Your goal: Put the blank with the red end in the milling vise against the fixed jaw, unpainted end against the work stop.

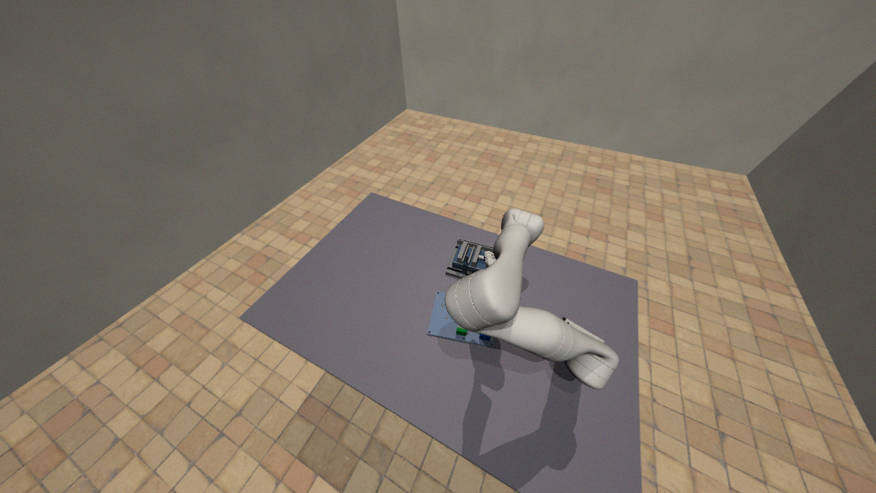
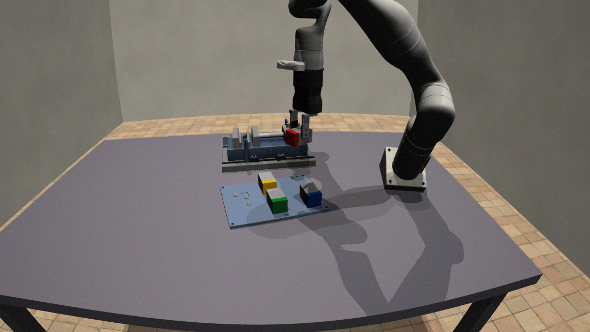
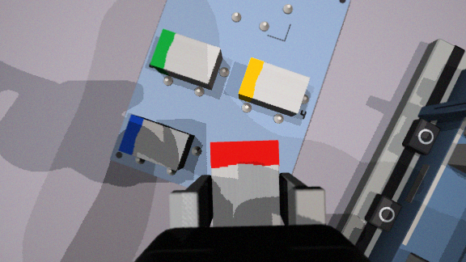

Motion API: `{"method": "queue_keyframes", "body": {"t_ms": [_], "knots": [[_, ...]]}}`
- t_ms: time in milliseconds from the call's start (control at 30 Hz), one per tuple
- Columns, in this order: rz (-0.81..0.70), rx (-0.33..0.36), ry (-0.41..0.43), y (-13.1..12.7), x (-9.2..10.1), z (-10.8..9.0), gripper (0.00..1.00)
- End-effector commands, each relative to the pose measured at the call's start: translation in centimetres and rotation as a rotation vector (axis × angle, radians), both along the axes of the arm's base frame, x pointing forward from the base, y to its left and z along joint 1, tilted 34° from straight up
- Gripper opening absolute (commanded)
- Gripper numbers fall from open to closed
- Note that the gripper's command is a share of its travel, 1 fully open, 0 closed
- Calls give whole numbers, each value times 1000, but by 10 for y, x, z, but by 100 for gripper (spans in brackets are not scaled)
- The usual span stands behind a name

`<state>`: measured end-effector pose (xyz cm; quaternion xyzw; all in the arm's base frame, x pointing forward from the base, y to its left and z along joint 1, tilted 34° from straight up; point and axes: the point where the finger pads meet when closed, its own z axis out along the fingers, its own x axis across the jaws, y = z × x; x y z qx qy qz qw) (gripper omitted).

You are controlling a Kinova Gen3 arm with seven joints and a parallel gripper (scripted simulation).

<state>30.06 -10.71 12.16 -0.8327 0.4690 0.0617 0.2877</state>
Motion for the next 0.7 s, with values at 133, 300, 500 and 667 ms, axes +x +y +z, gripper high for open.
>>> {"method": "queue_keyframes", "body": {"t_ms": [133,300,500,667], "knots": [[-74,15,50,1,0,0,0],[-114,22,73,0,0,0,0],[-190,37,123,0,0,0,0],[-253,50,164,1,0,0,0]]}}
